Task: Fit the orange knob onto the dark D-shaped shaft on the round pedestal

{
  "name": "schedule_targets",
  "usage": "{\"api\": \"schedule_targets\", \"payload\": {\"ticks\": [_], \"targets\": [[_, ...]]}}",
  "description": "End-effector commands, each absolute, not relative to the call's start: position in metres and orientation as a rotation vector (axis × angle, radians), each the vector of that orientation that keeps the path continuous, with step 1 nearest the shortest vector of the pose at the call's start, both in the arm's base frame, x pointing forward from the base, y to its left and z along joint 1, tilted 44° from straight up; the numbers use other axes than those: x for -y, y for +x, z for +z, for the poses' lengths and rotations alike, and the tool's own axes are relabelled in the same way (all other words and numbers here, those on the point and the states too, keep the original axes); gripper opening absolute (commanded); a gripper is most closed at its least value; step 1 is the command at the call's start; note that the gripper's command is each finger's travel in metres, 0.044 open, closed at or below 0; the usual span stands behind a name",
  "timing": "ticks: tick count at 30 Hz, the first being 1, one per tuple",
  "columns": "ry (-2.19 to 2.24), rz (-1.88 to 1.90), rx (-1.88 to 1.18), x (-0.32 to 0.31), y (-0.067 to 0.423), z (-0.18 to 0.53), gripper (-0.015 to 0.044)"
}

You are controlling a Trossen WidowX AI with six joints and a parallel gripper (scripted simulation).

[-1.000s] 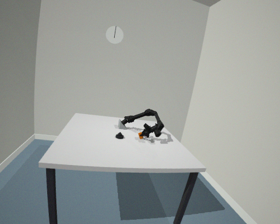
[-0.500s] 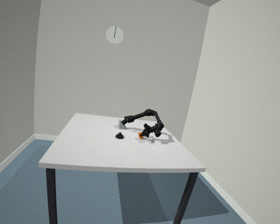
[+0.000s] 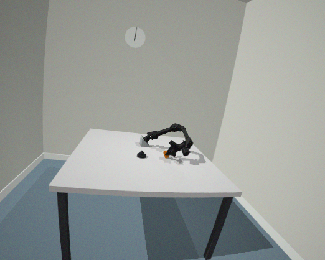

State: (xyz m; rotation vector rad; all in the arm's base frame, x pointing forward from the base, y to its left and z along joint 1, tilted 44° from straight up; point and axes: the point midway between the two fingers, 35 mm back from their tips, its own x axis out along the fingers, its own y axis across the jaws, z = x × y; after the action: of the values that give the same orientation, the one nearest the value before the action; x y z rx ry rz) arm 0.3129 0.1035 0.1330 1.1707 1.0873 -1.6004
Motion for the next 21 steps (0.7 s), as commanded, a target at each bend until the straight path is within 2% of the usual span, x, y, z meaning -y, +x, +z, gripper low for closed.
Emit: {"api": "schedule_targets", "payload": {"ticks": [1, 16, 20, 21], "targets": [[1.172, -1.605, -1.082, -0.1032, 0.3132, 0.1331, 0.0179], [1.179, -1.597, -1.080, -0.1050, 0.3138, 0.1350, 0.0179], [1.142, -1.589, -0.992, -0.1089, 0.3130, 0.1359, 0.0179], [1.161, -1.599, -1.052, -0.1051, 0.3131, 0.1338, 0.0205]]}}
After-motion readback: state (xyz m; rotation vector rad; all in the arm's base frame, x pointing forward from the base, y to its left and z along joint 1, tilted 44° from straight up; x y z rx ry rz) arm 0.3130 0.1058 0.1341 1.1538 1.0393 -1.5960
